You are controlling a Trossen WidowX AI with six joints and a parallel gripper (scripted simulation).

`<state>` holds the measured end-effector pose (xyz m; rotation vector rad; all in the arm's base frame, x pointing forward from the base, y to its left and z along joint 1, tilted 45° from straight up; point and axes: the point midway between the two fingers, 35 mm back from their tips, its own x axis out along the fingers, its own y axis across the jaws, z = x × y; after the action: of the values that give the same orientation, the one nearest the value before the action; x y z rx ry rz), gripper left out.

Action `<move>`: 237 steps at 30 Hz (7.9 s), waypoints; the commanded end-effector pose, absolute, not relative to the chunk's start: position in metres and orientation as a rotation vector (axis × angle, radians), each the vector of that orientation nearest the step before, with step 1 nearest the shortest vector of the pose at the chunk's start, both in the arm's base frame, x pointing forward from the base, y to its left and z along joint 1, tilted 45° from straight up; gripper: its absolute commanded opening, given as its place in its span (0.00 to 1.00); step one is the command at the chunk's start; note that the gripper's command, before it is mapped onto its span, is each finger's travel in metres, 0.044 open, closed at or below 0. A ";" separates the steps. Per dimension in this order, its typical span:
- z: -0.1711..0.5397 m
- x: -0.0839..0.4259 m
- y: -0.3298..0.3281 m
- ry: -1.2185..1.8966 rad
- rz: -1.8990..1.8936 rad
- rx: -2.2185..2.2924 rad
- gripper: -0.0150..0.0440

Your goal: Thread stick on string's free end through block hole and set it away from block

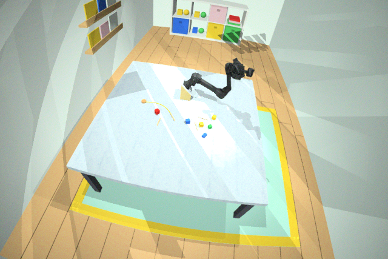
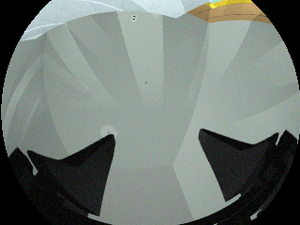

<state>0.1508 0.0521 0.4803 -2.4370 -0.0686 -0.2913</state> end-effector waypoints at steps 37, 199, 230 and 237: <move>0.322 0.278 -0.295 0.134 -0.133 -1.142 1.00; -0.074 0.245 -0.028 1.205 1.014 0.128 0.46; -0.110 0.245 0.009 1.203 1.015 0.130 0.46; -0.113 0.245 0.011 1.205 1.019 0.124 0.42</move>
<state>0.2447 0.0117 -0.1129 0.1246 1.2056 1.0193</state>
